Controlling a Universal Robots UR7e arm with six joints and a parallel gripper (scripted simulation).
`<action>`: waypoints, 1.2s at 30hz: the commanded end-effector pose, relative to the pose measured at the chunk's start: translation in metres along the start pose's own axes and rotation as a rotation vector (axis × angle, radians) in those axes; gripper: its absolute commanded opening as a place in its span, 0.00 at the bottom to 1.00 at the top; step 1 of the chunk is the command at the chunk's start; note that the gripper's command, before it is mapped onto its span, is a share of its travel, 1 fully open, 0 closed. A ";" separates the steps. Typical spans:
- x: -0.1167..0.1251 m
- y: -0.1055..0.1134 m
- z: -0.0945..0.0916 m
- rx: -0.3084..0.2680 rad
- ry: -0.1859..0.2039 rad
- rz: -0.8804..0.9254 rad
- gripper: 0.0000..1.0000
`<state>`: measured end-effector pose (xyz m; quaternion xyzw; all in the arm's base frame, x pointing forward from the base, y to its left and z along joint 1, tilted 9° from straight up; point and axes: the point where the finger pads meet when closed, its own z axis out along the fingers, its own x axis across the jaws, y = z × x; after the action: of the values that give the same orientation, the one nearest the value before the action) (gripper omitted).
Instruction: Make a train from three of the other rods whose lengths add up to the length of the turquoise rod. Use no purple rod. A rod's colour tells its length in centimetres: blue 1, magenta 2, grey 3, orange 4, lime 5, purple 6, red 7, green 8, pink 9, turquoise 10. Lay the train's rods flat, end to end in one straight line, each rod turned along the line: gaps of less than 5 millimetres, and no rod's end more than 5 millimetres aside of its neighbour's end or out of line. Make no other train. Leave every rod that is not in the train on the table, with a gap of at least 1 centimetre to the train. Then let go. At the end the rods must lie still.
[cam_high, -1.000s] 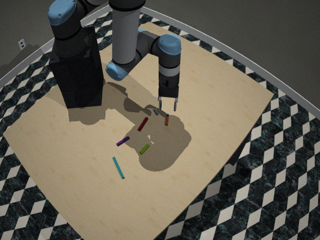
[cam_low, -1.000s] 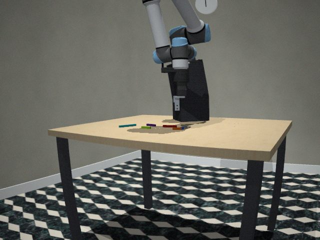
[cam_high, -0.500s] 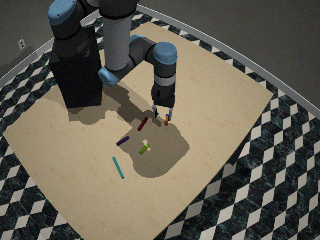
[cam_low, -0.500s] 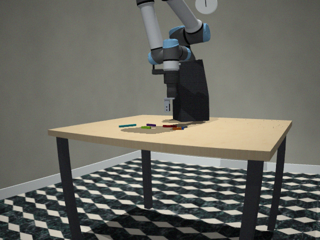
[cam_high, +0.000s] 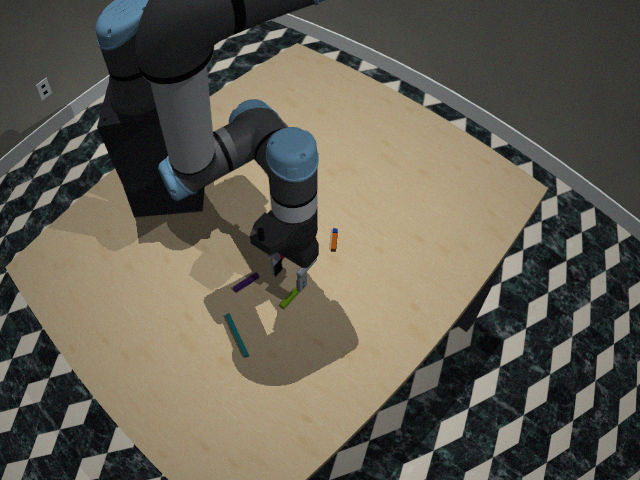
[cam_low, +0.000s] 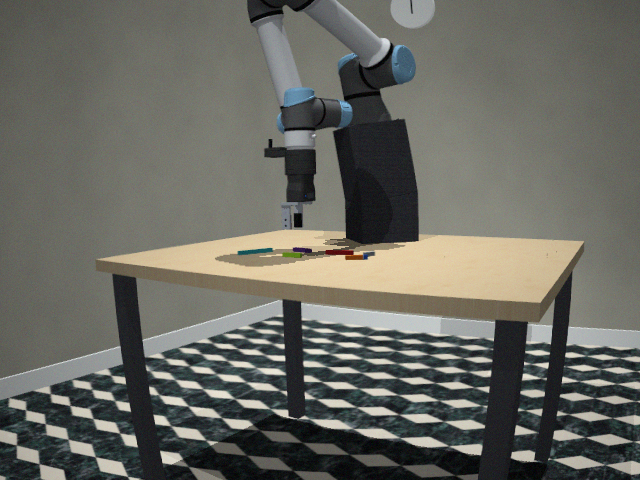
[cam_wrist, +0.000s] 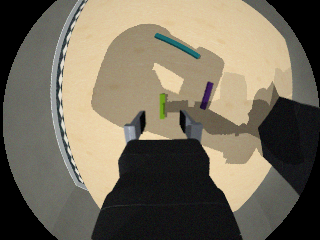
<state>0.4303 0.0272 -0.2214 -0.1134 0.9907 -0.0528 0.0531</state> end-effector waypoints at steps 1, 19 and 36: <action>0.002 -0.005 0.000 -0.003 -0.002 0.026 1.00; 0.001 -0.004 0.000 -0.002 -0.002 0.023 0.54; 0.001 -0.004 0.000 -0.002 -0.002 0.023 0.54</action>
<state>0.4314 0.0222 -0.2211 -0.1024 0.9919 -0.0517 0.0553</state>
